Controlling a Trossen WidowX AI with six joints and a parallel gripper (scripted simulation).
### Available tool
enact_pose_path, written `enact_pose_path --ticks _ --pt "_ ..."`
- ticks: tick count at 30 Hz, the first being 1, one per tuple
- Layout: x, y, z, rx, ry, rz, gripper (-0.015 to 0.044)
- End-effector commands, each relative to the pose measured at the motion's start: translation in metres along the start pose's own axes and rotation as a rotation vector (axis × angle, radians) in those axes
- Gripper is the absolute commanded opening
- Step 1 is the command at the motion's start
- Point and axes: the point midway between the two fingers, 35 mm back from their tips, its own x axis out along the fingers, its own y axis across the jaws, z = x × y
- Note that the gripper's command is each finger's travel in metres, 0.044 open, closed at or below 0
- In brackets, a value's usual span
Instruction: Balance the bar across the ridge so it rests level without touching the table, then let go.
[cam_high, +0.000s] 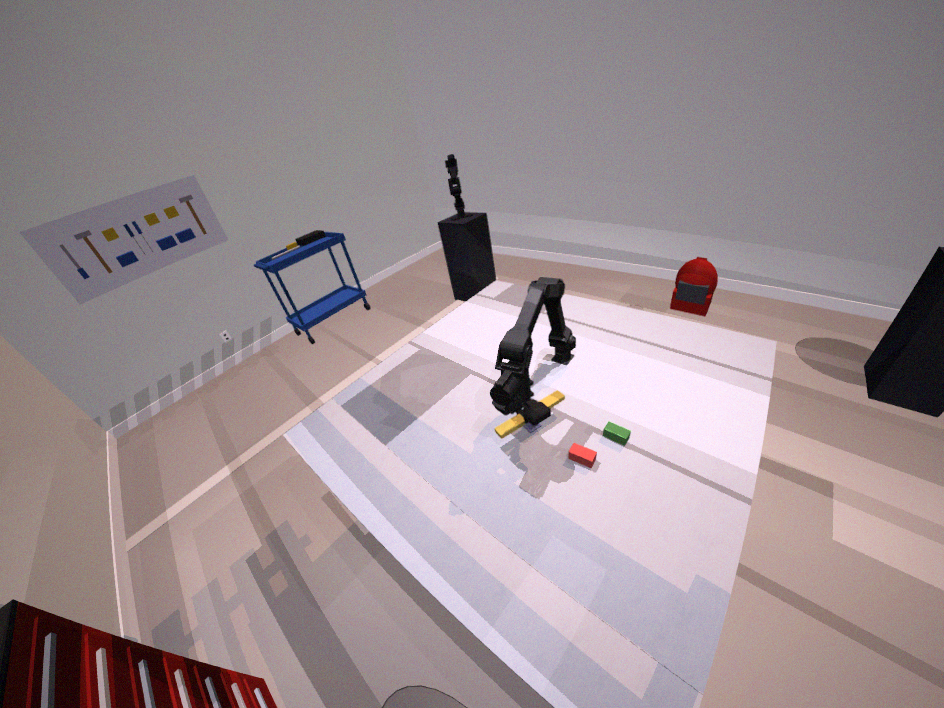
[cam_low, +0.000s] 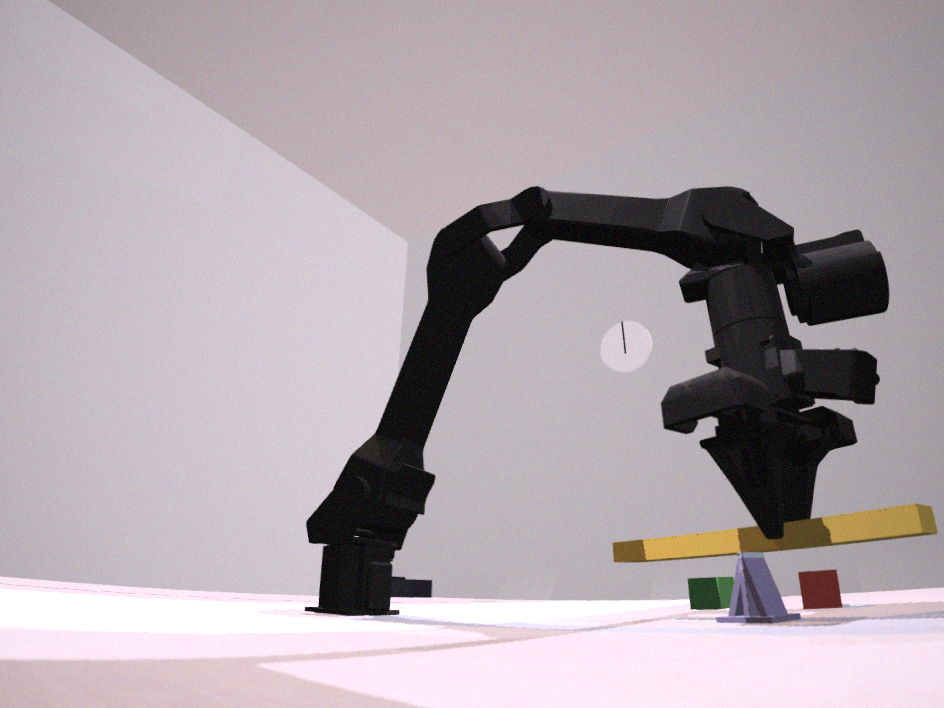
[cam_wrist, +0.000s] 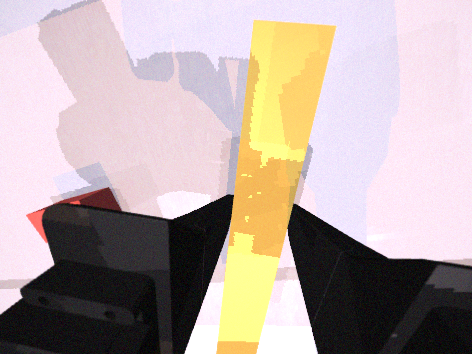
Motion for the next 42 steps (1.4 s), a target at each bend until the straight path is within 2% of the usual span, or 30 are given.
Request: enact_pose_path --ticks 1,35,42 --pt "0.0002 0.0 -0.0001 0.0 0.001 0.0 0.0169" --pt "0.0002 0.0 -0.0001 0.0 0.001 0.0 0.0185" --pt "0.0002 0.0 -0.0001 0.0 0.001 0.0 0.0369"
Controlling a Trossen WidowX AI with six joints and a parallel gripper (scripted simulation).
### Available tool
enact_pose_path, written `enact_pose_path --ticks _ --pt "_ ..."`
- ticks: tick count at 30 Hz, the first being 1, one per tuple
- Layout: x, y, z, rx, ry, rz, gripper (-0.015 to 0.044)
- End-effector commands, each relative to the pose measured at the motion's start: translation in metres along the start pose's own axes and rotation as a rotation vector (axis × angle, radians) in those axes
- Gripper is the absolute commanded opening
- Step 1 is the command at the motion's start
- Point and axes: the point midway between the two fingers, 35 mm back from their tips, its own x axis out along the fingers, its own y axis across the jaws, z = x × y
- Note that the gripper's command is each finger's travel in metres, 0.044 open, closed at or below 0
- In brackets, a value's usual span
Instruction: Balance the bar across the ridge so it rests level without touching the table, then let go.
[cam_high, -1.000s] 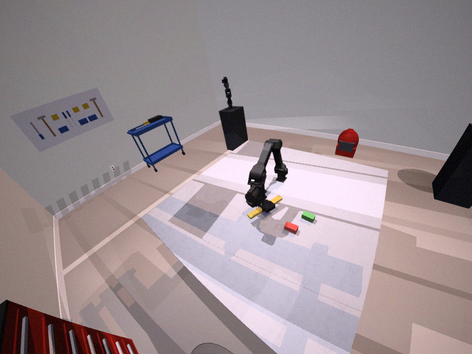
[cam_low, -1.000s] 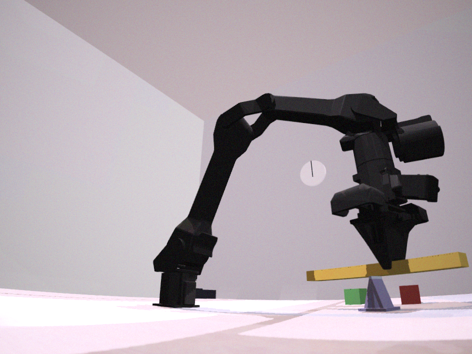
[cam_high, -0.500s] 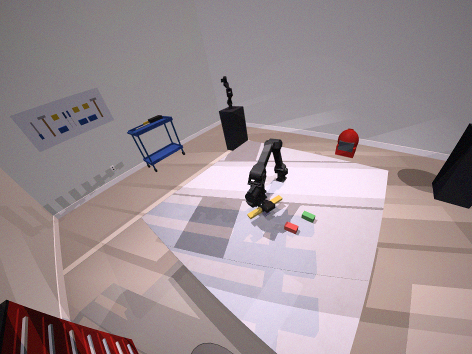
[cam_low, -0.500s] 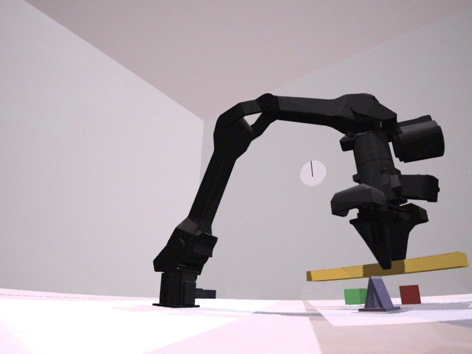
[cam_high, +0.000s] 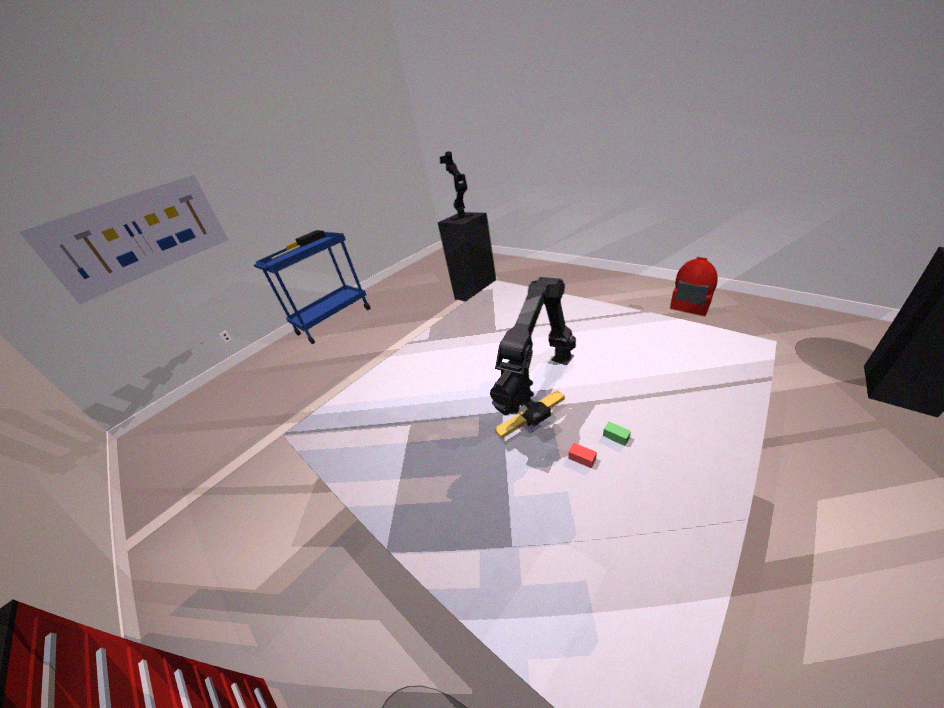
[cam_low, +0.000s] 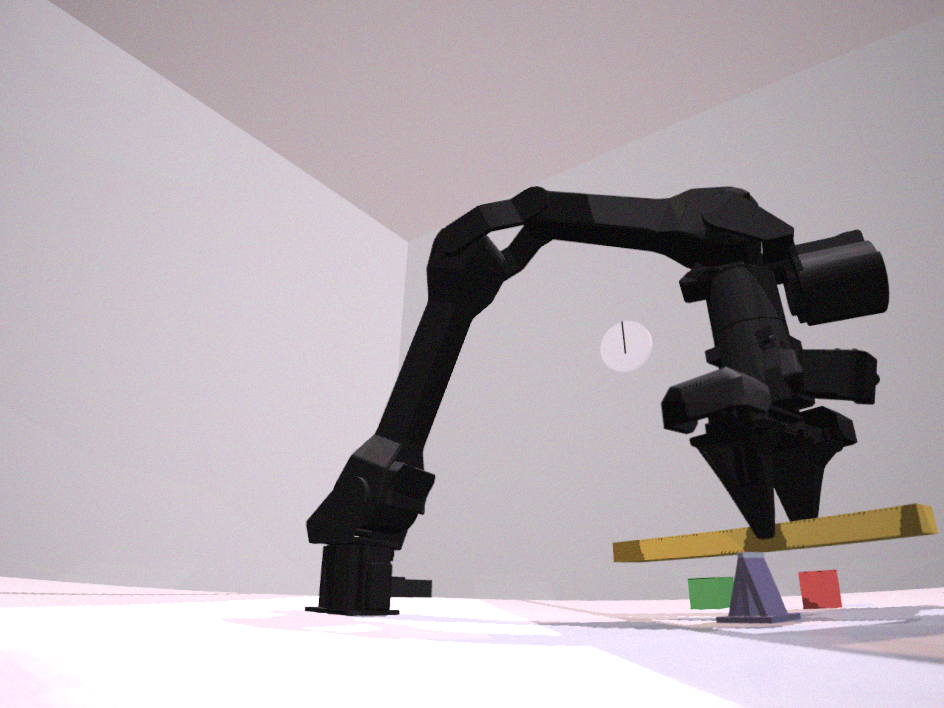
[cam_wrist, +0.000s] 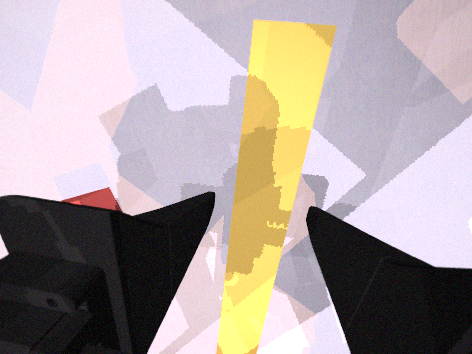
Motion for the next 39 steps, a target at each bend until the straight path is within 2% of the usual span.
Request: enact_pose_path --ticks 1,3,7,16,39 --pt "0.0 0.0 0.0 0.0 0.001 -0.001 0.0395" --pt "0.0 0.0 0.0 0.0 0.001 -0.001 0.044" --pt "-0.007 0.001 0.001 0.0 0.0 -0.001 0.044" --pt "-0.098 0.001 0.001 0.0 0.0 0.0 0.044" --pt "-0.1 0.0 0.0 0.0 0.0 0.0 0.044"
